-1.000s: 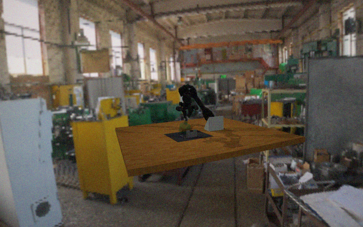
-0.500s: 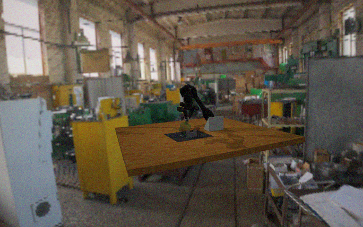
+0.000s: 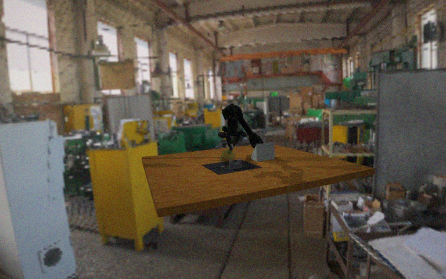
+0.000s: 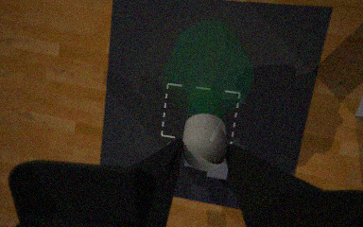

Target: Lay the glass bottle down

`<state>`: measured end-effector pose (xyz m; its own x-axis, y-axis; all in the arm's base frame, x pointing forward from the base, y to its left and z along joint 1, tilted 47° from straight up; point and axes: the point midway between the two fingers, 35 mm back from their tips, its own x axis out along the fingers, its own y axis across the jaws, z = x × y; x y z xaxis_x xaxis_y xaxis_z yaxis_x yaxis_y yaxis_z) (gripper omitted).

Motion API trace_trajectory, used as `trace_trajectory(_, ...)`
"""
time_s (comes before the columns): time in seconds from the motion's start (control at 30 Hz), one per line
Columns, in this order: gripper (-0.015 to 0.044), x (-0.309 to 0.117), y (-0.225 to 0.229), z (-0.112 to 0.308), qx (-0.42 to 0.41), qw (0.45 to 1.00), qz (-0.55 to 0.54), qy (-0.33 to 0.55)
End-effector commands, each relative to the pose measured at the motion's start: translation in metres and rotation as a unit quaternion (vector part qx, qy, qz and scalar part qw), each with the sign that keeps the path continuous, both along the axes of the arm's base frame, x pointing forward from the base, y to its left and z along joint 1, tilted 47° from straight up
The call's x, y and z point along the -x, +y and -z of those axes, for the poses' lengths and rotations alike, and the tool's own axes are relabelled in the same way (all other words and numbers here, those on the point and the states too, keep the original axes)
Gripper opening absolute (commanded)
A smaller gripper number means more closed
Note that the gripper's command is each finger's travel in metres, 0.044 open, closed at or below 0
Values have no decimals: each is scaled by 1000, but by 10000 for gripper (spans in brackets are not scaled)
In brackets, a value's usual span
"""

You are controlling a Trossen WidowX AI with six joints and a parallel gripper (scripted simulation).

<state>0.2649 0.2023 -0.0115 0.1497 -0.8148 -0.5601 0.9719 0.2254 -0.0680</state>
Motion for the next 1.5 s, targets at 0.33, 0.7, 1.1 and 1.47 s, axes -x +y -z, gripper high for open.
trace_trajectory(0.33,129,1,6,19,2,1000,-3,1)
trace_trajectory(0.7,129,2,9,30,6,1000,-7,3)
trace_trajectory(1.1,129,4,12,44,8,1000,-12,4)
trace_trajectory(1.47,129,5,12,58,9,1000,-15,5)
